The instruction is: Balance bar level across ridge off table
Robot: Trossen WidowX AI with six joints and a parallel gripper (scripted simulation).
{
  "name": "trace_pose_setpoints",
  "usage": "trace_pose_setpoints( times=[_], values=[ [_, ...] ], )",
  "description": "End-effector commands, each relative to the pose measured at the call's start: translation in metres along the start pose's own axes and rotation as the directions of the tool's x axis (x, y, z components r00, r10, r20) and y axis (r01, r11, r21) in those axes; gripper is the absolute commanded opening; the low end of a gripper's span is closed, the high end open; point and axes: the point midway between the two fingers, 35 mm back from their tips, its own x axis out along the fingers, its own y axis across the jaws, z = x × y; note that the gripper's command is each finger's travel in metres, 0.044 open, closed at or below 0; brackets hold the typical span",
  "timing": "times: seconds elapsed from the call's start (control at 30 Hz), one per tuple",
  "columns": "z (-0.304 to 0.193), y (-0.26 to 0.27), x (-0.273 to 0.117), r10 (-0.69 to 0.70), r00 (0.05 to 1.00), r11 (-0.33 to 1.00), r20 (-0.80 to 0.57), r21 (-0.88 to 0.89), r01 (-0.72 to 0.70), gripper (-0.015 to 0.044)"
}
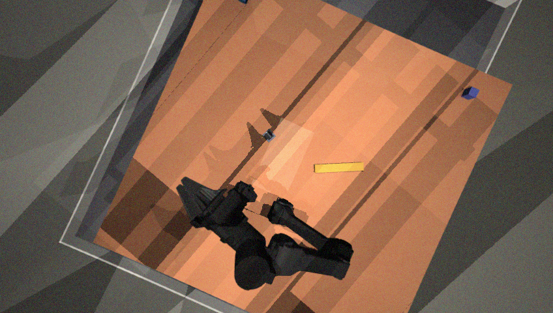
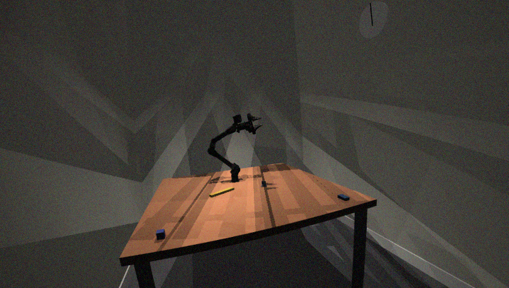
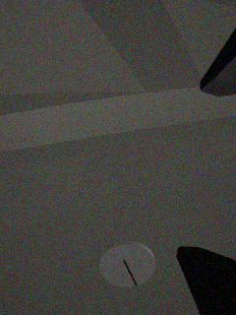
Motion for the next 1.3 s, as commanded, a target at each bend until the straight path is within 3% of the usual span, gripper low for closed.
trace_pose_setpoints(
  times=[0.0, 0.63, 1.27],
  values=[
    [0.014, -0.009, 0.012, -0.023, 0.998, 0.997, 0.063, -0.071, 0.027, 0.0315],
    [0.093, -0.019, 0.037, -0.051, 0.934, 0.944, 0.354, -0.287, 0.161, 0.0315],
    [0.188, -0.021, 0.035, -0.09, 0.764, 0.84, 0.639, -0.363, 0.402, 0.0315]
  ],
)
